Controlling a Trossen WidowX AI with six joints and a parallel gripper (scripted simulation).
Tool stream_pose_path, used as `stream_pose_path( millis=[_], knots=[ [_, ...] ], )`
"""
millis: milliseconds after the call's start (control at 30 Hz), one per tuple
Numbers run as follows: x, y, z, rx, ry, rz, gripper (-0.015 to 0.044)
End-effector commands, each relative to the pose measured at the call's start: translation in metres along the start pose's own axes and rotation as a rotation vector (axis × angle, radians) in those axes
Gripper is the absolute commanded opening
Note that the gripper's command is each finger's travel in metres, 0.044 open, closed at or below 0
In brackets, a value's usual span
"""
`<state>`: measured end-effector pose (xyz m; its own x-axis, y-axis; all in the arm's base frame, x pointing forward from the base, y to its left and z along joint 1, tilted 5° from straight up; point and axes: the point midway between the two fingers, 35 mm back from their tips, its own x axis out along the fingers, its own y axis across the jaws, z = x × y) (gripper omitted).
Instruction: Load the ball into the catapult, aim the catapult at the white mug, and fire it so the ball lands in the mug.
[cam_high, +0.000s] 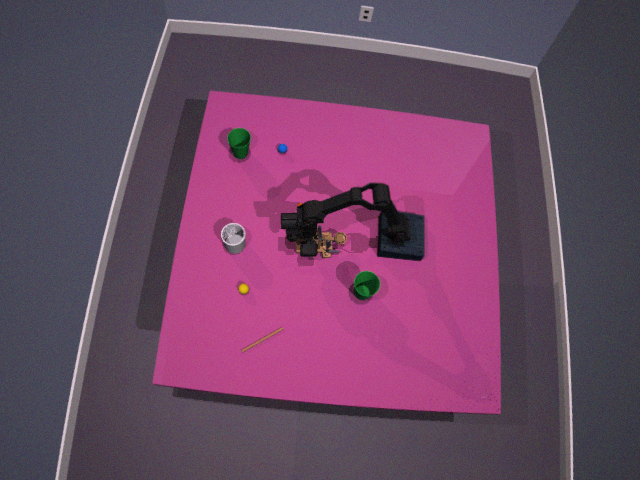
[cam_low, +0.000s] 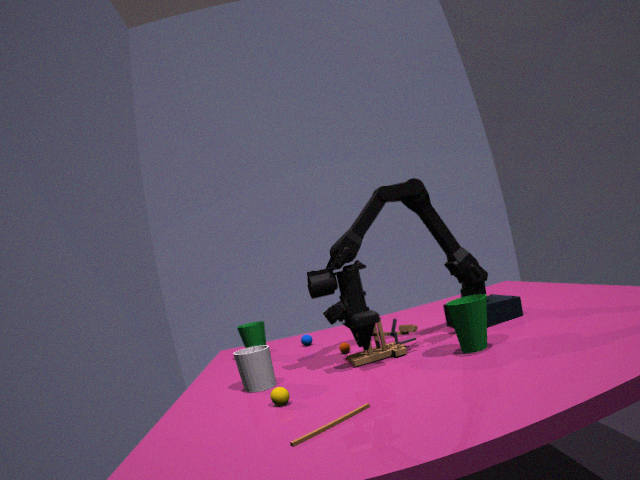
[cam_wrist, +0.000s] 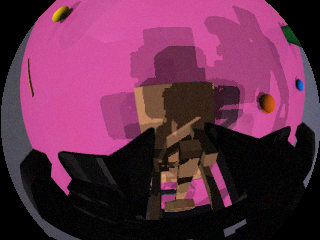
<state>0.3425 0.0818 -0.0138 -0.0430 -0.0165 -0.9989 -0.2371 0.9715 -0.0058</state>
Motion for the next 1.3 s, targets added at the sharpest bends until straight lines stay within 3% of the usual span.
stream_pose_path(
  millis=[0, 167, 600, 733, 867, 1133, 1267],
  knots=[
    [0.0, 0.0, 0.0, 0.0, 0.0, 0.0, 0.0],
    [0.0, 0.0, 0.0, 0.0, 0.0, 0.0, 0.0],
    [0.0, 0.0, 0.0, 0.0, 0.0, 0.0, 0.0341],
    [-0.04, 0.0, 0.004, 0.0, 0.0, 0.0, 0.044],
    [-0.097, 0.0, 0.001, 0.0, 0.001, 0.001, 0.044],
    [-0.088, 0.0, 0.004, -0.001, -0.003, 0.001, 0.044],
    [-0.135, 0.0, 0.001, -0.001, -0.018, 0.001, 0.044]
  ],
)
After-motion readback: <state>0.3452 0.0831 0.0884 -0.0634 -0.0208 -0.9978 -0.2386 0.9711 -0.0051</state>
